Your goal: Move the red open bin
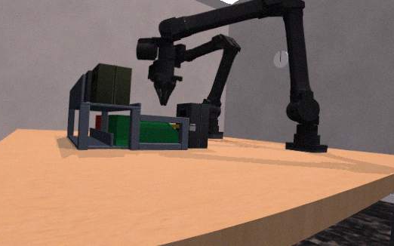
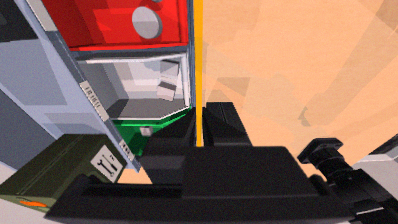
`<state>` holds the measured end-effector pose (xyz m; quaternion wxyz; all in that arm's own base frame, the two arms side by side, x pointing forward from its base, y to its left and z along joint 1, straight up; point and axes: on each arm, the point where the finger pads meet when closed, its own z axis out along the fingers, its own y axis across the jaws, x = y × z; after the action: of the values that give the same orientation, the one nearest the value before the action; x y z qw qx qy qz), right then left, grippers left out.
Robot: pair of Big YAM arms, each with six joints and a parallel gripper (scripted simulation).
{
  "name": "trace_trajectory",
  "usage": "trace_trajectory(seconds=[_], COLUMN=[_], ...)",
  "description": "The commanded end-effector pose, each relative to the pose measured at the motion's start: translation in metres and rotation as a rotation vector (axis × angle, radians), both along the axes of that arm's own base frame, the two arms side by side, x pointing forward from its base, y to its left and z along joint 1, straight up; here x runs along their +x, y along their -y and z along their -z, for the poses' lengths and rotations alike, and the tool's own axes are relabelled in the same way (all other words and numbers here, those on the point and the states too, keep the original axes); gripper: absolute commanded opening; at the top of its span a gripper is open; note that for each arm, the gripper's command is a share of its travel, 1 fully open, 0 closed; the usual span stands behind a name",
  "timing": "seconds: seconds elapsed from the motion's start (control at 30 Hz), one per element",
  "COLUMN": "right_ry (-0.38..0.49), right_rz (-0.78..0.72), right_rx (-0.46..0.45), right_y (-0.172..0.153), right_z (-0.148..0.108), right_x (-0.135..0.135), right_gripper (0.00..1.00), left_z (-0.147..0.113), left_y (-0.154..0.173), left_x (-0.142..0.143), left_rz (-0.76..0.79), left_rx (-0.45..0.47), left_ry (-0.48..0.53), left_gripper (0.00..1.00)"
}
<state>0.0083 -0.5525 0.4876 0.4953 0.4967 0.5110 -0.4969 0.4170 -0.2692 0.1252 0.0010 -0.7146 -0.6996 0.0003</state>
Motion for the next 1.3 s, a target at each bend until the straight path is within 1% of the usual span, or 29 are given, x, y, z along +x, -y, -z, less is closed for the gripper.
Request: trace_trajectory(seconds=[0.0, 0.37, 1.27], right_ry=[0.016, 0.016, 0.016], right_rz=[0.007, 0.007, 0.007], right_rx=[-0.015, -0.015, -0.015], right_y=[-0.0076, -0.0076, -0.0076], right_z=[-0.0129, -0.0129, -0.0129], right_x=[-0.0056, -0.0056, -0.0056], right_gripper=[1.0, 1.0, 1.0], left_z=[-0.0344, -0.0417, -0.0395], left_y=[0.0153, 0.0152, 0.0161], left_x=[0.0196, 0.0193, 0.0205], left_rz=[0.01, 0.008, 0.003], left_rx=[-0.046, -0.055, -0.057], left_ry=[0.068, 0.082, 0.086], left_gripper=[0.43, 0.43, 0.43])
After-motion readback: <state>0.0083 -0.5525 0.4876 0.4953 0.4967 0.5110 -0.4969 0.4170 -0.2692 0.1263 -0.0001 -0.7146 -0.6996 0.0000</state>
